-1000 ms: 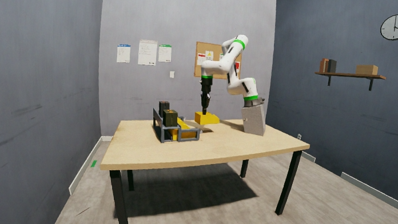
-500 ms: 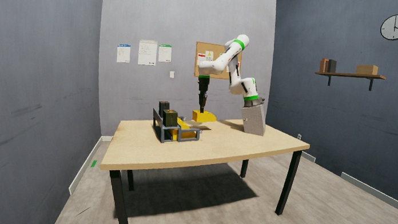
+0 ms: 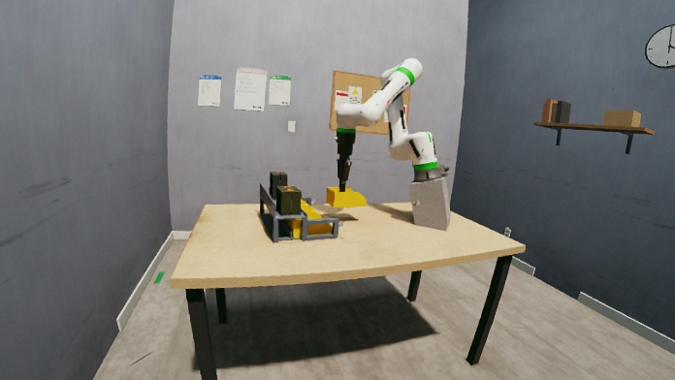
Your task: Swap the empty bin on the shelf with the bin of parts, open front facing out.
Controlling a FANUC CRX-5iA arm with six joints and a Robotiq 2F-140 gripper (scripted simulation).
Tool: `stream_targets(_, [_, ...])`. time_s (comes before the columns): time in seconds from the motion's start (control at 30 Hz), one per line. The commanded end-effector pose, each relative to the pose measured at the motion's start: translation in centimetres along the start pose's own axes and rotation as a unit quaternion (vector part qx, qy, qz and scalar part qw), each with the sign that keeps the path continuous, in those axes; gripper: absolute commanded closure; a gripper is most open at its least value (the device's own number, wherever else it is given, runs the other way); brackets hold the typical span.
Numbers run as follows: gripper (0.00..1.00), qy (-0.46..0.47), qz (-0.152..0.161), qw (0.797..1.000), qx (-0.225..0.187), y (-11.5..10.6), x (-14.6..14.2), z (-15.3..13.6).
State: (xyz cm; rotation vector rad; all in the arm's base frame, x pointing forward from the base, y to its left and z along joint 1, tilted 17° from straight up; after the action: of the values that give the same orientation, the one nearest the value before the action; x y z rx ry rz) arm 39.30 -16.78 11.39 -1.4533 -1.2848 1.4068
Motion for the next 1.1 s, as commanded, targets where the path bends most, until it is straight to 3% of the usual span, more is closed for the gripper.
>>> stream_targets(0.0, [0.90, 0.000, 0.000, 1.000, -0.001, 0.2, 0.0, -0.1])
stream_targets(1.07, [0.90, 0.000, 0.000, 1.000, -0.001, 7.1, -0.1, -0.1])
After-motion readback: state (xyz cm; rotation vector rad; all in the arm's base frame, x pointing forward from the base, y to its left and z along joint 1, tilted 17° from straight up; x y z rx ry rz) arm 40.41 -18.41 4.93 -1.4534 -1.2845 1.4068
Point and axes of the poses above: the point where the finger pads meet when closed, its own y axis out along the fingers, its own x axis across the jaws, z = x × y, the point moved 7 cm from there along -y, back along the fingers, and after that the axes turned 11 degrees about -y, right-handed, at the moved point
